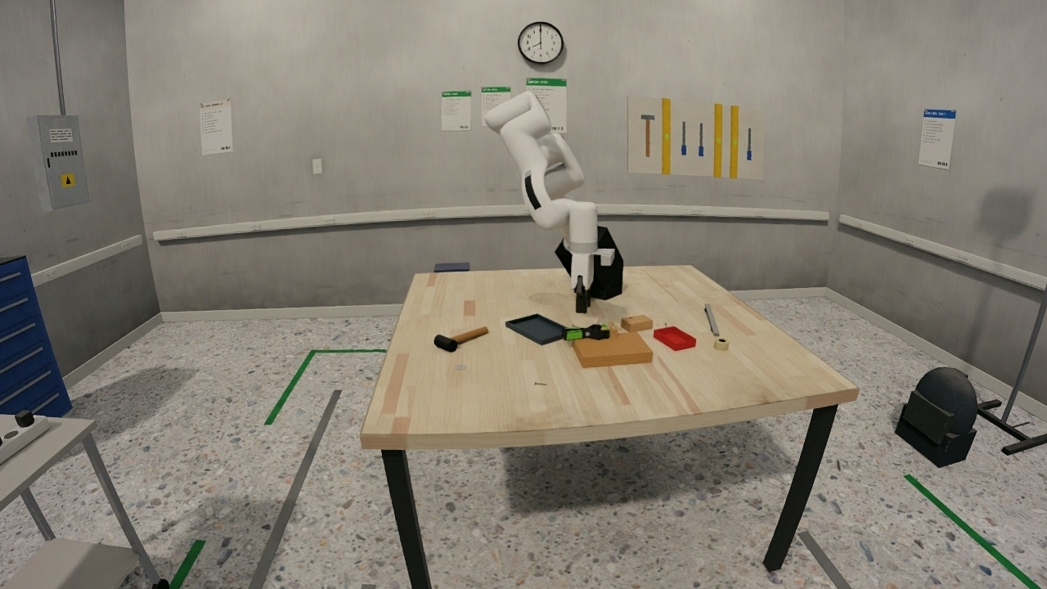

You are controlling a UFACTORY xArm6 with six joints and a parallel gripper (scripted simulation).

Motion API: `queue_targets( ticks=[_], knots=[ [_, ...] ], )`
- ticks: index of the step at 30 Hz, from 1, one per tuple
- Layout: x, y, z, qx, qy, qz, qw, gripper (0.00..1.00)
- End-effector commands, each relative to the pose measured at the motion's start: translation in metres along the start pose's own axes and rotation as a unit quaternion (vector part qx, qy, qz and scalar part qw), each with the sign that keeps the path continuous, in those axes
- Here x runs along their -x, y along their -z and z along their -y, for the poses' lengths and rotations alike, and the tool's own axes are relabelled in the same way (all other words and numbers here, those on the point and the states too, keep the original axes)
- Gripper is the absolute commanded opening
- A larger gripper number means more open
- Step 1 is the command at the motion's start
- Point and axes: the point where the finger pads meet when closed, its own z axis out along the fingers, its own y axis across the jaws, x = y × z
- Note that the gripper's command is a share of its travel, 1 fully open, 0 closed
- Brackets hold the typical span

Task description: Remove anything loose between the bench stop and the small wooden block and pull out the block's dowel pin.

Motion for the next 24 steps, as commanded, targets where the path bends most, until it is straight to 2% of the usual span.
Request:
queue_targets(
  ticks=[1, 7, 10, 24],
  knots=[
    [-0.013, 0.002, 0.003, 0.008, -0.099, 0.004, 0.995, 0.50],
    [-0.027, 0.003, 0.008, 0.008, -0.202, 0.003, 0.979, 0.50],
    [-0.029, 0.003, 0.009, 0.008, -0.220, 0.003, 0.976, 0.50],
    [-0.058, 0.008, 0.021, 0.010, -0.428, 0.001, 0.904, 0.50]
  ],
)
